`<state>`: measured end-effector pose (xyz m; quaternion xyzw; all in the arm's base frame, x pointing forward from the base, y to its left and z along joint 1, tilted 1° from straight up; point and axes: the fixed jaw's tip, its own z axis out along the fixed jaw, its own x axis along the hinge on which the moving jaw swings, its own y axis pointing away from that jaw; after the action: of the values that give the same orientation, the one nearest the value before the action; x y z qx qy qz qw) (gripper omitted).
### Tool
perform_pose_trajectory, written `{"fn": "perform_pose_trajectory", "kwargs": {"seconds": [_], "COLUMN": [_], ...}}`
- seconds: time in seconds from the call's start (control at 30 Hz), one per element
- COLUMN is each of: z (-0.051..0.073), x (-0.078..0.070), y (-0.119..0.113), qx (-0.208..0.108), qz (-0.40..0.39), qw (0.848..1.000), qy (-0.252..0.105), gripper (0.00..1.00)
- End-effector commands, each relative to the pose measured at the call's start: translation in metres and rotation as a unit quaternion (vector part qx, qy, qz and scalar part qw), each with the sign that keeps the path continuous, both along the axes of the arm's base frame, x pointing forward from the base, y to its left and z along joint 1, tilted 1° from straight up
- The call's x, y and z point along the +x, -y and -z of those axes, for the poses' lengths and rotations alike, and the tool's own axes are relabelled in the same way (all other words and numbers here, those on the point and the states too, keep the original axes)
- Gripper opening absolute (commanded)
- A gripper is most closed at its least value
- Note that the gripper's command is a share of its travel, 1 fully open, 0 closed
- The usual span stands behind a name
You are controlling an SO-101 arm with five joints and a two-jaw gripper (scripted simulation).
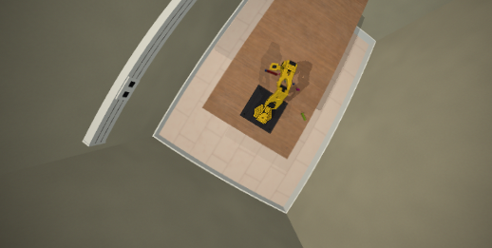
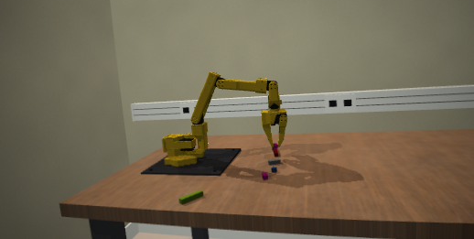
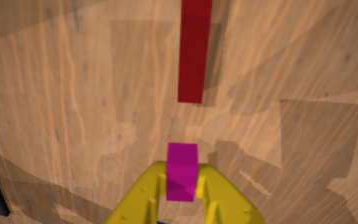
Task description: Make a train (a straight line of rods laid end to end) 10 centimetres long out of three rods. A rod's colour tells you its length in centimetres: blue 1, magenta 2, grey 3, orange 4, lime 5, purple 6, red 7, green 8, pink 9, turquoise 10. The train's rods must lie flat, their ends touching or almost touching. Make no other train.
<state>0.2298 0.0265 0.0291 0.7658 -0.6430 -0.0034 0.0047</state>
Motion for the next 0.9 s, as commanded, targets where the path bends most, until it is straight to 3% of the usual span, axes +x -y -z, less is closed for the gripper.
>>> {"fn": "perform_pose_trajectory", "kwargs": {"seconds": [0.0,0.27,0.87], "z": [-0.001,0.001,0.018], "x": [-0.001,-0.001,-0.001], "y": [-0.002,-0.002,-0.002], "qx": [0.001,0.001,0.001], "qz": [0.002,0.002,0.002], "qw": [1.000,1.000,1.000], "qy": [0.002,0.002,0.002], "gripper": [0.00,0.00,0.00]}}
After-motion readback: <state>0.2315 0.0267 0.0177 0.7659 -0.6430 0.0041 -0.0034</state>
